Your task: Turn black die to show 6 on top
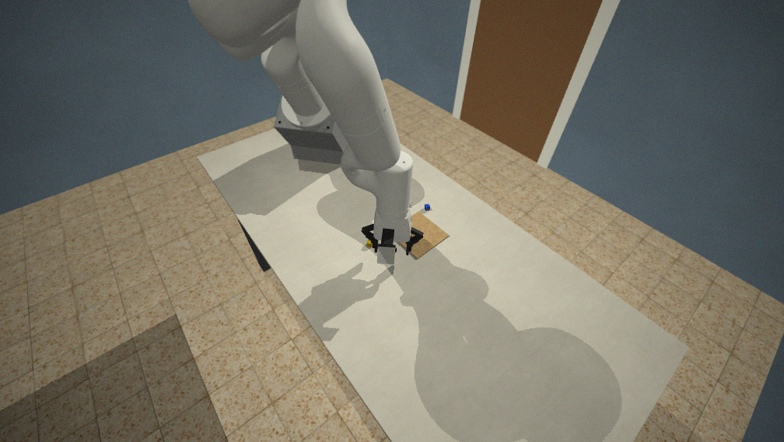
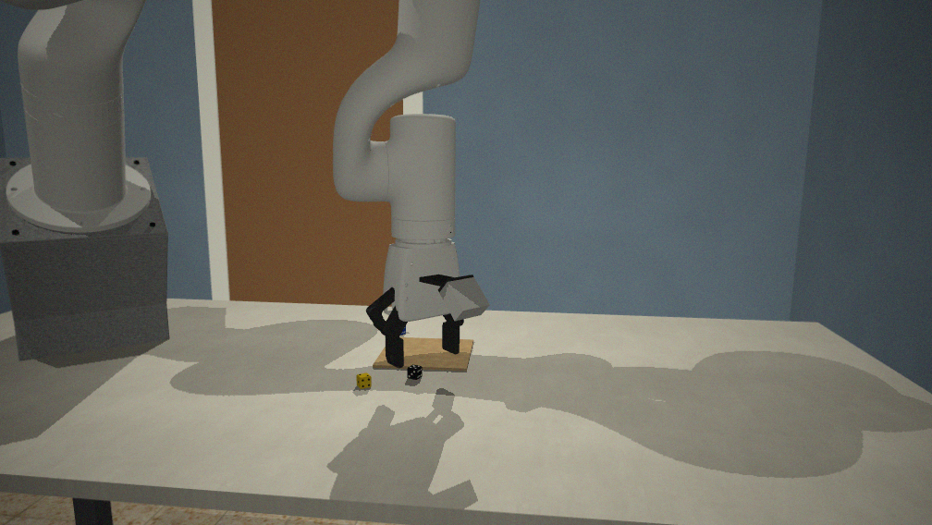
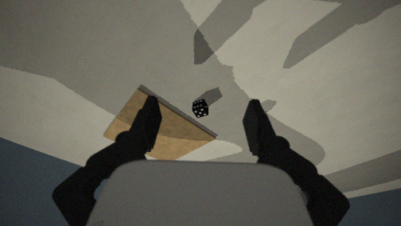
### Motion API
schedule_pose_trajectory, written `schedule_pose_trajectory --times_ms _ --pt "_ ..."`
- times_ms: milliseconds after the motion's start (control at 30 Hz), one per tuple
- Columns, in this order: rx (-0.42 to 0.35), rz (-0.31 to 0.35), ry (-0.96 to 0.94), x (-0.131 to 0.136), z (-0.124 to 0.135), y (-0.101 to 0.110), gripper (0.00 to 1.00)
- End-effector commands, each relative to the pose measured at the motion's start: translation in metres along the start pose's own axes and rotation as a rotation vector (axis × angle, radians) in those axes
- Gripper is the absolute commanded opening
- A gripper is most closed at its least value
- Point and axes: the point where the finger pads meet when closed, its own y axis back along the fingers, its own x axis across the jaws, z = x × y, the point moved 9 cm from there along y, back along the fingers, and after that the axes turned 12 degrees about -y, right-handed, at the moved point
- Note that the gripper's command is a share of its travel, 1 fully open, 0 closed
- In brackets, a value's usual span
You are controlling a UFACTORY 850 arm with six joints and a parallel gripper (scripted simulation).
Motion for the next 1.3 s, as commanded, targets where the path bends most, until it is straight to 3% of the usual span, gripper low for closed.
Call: schedule_pose_trajectory --times_ms 0,467,967,1033,1267 --pt "0.001 -0.001 0.0 0.0 0.0 0.0 1.0" --pt "0.001 -0.001 0.0 -0.008 0.029 0.0 1.0" --pt "0.001 -0.001 0.0 -0.041 0.154 0.0 1.0" --pt "0.001 -0.001 0.0 -0.041 0.154 0.0 1.0" --pt "0.001 -0.001 0.0 -0.052 0.195 0.0 1.0"
